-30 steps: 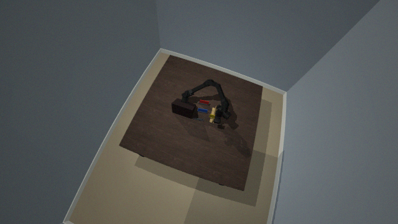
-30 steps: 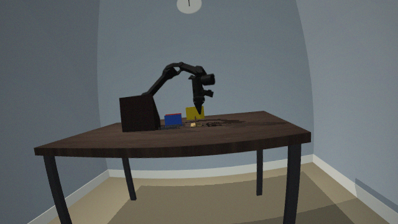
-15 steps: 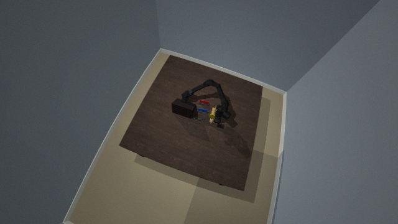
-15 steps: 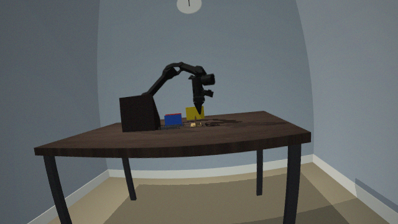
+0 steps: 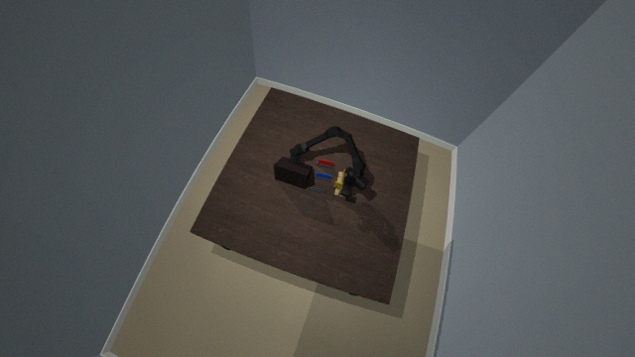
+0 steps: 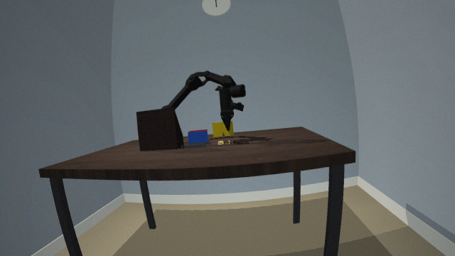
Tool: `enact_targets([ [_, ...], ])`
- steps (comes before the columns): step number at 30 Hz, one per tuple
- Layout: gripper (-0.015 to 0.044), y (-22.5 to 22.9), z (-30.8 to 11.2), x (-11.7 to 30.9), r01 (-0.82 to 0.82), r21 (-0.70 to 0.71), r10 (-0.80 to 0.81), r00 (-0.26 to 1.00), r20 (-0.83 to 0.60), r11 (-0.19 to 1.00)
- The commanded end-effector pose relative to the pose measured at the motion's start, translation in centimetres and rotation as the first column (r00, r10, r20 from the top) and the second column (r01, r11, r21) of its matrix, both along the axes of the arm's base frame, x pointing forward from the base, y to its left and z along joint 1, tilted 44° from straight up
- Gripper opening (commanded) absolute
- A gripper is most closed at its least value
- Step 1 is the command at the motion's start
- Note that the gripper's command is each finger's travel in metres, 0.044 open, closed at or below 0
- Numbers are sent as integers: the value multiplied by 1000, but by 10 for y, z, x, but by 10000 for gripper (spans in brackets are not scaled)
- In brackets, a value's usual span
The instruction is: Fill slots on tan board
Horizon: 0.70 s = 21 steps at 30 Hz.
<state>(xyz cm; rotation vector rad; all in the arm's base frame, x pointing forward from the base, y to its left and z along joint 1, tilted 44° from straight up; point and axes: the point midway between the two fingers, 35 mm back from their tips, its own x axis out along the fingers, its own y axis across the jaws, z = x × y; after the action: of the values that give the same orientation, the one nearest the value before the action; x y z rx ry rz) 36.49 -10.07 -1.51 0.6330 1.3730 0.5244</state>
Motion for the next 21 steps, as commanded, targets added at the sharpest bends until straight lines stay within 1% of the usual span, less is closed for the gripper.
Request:
enact_targets([
  [1,0,1,-1,-1,9,6,-9,1000,-10,1000],
  [13,0,0,-1,0,3,2,-3,1000,-5,1000],
  [19,157,0,-1,0,3,2,-3,1000,-5,1000],
  [21,166,0,-1,0,3,2,-3,1000,-5,1000],
])
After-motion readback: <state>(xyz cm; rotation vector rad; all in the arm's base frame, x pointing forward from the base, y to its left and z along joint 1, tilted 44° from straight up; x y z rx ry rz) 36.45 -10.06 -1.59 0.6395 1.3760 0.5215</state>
